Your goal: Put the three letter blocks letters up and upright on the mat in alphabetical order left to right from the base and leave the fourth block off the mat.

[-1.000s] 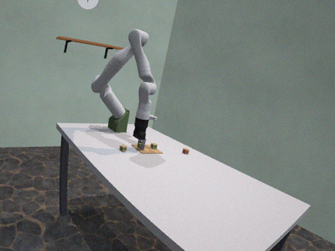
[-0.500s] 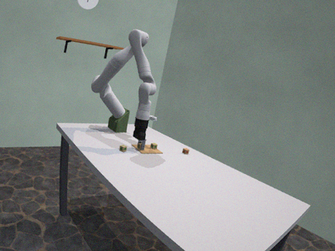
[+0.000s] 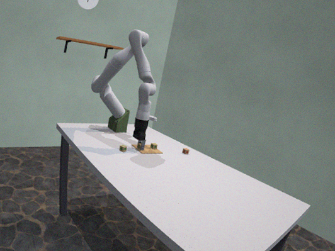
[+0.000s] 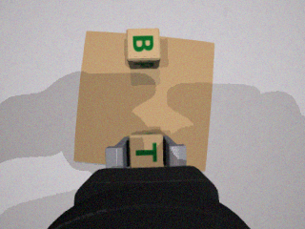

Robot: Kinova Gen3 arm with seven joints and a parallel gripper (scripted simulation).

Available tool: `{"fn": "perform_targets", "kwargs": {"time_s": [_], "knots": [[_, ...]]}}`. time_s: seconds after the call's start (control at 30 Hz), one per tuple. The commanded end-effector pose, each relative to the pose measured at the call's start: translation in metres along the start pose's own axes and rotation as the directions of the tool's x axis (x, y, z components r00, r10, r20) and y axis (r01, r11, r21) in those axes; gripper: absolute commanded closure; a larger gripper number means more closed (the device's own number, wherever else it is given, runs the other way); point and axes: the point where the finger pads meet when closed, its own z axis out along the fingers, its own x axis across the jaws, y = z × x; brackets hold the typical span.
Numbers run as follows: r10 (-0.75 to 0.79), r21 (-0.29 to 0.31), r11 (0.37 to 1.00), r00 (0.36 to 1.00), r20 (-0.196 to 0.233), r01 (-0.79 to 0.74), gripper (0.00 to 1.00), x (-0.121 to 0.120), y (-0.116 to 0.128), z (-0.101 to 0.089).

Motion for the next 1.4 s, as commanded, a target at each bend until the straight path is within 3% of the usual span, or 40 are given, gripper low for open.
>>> {"fn": "perform_targets", "kwargs": {"time_s": [0.0, 0.9, 0.93, 1.1, 1.13, 1.27, 1.3, 1.37], "knots": [[0.0, 0.001, 1.0, 1.0, -0.001, 0.0, 0.43, 0.0005, -0.0003, -0.0006], [0.0, 0.001, 1.0, 1.0, -0.001, 0.0, 0.43, 0.0005, -0.0003, -0.0006], [0.0, 0.001, 1.0, 1.0, -0.001, 0.0, 0.37, 0.0005, -0.0003, -0.0006], [0.0, 0.001, 1.0, 1.0, -0.001, 0.0, 0.31, 0.0005, -0.0003, -0.0006], [0.0, 0.001, 1.0, 1.0, -0.001, 0.0, 0.25, 0.0005, -0.0003, -0.0006], [0.0, 0.001, 1.0, 1.0, -0.001, 0.0, 0.25, 0.0005, -0.0003, -0.0006], [0.0, 0.001, 1.0, 1.0, -0.001, 0.0, 0.19, 0.0005, -0.0003, -0.0006], [0.0, 0.001, 1.0, 1.0, -0.001, 0.0, 0.19, 0.0005, -0.0003, -0.0006]]}}
